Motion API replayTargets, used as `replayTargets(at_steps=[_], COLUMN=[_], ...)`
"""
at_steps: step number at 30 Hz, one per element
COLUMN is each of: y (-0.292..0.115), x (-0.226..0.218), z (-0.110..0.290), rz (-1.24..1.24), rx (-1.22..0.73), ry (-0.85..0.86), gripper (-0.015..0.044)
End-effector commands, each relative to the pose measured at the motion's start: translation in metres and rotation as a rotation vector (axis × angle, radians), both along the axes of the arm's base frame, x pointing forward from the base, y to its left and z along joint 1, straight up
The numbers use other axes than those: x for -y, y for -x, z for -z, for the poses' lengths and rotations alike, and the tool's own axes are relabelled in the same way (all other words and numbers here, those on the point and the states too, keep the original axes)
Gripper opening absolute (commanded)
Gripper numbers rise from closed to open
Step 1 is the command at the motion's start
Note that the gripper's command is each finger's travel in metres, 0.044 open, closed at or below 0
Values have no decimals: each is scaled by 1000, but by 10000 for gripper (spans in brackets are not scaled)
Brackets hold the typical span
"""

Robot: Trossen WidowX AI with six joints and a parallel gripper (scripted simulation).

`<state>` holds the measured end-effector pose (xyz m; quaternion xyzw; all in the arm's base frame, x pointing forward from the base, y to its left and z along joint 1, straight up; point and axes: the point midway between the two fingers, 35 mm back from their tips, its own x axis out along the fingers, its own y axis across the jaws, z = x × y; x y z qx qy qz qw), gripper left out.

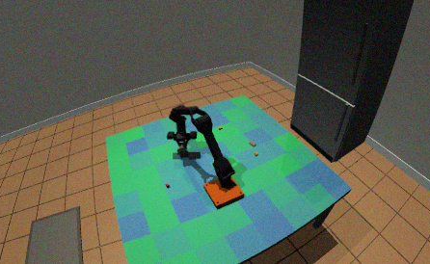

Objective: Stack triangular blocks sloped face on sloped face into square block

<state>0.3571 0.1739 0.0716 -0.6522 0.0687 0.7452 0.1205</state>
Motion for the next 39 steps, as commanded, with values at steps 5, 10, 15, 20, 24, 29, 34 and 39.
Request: replayTargets(at_steps=[5, 10, 15, 20, 24, 29, 34, 39], y=[4, 5, 6, 8, 8, 8, 8, 8], x=[-1, -1, -2, -2, -2, -2, -2, -2], z=[6, 9, 12, 14, 14, 14, 14, 14], rz=[4, 5, 5, 6, 6, 6, 7, 8], rx=[-5, -5, -5, -4, -4, -4, -4, -4], ry=[-2, -3, -4, -5, -5, -5, -6, -6], gripper=[0, 0, 0, 0, 0, 0, 0, 0])
